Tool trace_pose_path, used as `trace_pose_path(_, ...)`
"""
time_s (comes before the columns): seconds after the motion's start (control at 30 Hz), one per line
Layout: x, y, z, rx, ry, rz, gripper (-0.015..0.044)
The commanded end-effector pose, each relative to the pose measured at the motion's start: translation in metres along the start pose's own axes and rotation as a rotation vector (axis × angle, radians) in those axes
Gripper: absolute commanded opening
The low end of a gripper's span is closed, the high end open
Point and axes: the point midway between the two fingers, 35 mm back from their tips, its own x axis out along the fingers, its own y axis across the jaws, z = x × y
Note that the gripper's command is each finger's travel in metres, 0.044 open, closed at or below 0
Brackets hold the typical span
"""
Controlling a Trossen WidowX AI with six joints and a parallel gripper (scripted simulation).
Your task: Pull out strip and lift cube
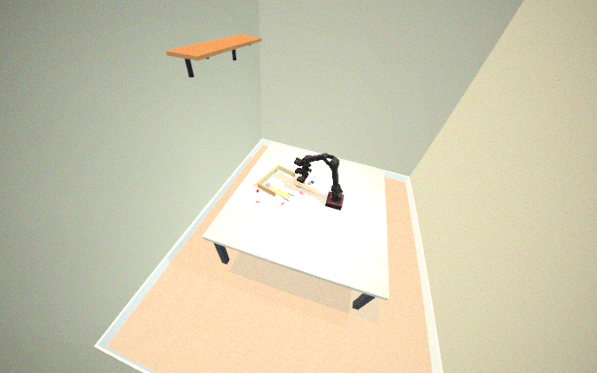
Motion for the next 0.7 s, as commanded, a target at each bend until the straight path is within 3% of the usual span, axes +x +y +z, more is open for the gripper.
trace_pose_path(0.0, -0.001, 0.001, -0.016, -0.004, -0.003, -0.003, 0.0)
trace_pose_path(0.3, 0.0, 0.003, -0.037, -0.004, -0.001, -0.003, 0.0)
trace_pose_path(0.5, -0.031, 0.003, -0.037, -0.004, -0.002, -0.003, 0.0)
trace_pose_path(0.67, -0.035, 0.003, -0.037, -0.004, -0.002, -0.003, 0.0)
